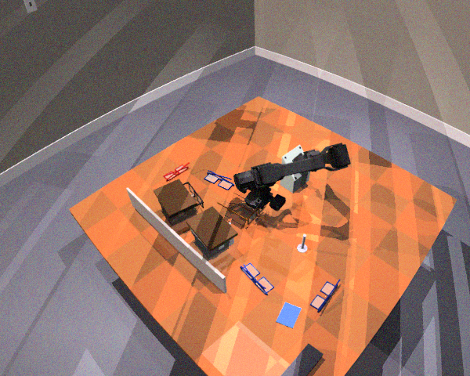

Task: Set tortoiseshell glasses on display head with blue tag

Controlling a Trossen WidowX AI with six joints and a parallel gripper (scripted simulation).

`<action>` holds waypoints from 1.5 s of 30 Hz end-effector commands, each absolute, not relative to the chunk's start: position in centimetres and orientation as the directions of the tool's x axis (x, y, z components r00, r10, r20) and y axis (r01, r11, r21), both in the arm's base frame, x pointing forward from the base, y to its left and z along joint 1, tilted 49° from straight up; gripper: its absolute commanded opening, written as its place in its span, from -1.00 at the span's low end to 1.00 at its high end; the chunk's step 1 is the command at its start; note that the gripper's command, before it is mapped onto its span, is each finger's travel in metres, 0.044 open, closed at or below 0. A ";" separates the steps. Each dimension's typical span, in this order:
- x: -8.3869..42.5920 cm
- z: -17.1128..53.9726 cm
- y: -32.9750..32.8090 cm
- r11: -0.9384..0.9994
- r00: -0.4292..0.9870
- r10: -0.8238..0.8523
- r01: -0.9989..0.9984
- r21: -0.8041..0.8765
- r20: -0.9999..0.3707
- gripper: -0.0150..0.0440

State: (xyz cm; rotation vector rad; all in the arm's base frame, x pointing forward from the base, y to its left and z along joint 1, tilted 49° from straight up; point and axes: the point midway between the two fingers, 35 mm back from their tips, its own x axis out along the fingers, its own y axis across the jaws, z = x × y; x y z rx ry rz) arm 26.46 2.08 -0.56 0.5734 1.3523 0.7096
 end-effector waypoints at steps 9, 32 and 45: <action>26.3 -1.2 3.1 0.662 0.069 0.749 -0.121 0.740 -0.659 -0.49; 26.3 -2.0 4.1 0.662 0.069 0.749 -0.127 0.739 -0.659 -0.22; 26.3 -2.0 4.0 0.661 0.069 0.749 -0.126 0.739 -0.659 -0.13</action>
